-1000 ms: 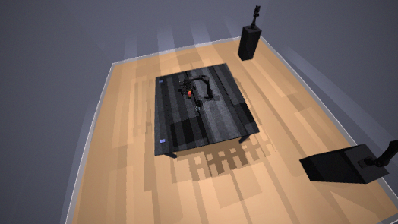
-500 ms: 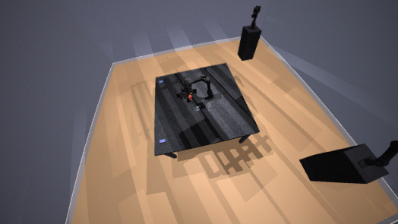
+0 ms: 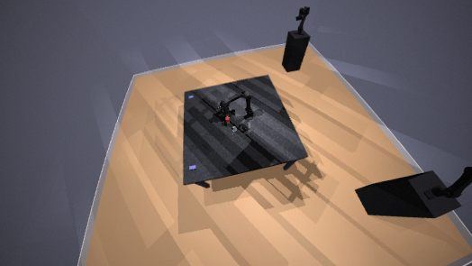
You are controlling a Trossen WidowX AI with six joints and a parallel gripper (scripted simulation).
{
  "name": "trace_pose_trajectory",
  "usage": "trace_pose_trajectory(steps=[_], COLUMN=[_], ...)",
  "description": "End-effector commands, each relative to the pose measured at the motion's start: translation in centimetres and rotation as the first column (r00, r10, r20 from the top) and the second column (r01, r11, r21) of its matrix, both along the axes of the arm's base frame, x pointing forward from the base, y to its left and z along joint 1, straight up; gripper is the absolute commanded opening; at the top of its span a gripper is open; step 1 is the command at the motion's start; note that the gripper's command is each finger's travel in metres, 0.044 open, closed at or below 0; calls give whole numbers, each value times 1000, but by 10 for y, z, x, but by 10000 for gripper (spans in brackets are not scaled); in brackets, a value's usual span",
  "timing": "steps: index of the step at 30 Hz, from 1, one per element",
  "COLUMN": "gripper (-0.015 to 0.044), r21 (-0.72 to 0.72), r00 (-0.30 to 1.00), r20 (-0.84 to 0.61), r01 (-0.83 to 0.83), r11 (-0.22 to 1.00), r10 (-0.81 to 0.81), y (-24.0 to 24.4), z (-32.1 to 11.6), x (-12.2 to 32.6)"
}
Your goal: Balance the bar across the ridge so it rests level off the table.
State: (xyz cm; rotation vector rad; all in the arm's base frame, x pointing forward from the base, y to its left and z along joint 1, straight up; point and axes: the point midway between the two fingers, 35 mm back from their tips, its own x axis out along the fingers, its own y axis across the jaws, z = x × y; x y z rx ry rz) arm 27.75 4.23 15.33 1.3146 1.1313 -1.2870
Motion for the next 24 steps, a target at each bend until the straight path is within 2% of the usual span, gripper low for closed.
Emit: trace_pose_trajectory(steps=[1,24], gripper=[0,0], r21=[5,11], r00=[1000,999], r20=[3,-2], r01=[8,35], r11=[1000,999], r10=[-8,-35], y=[15,85], z=[1,0], x=[-7,-52])
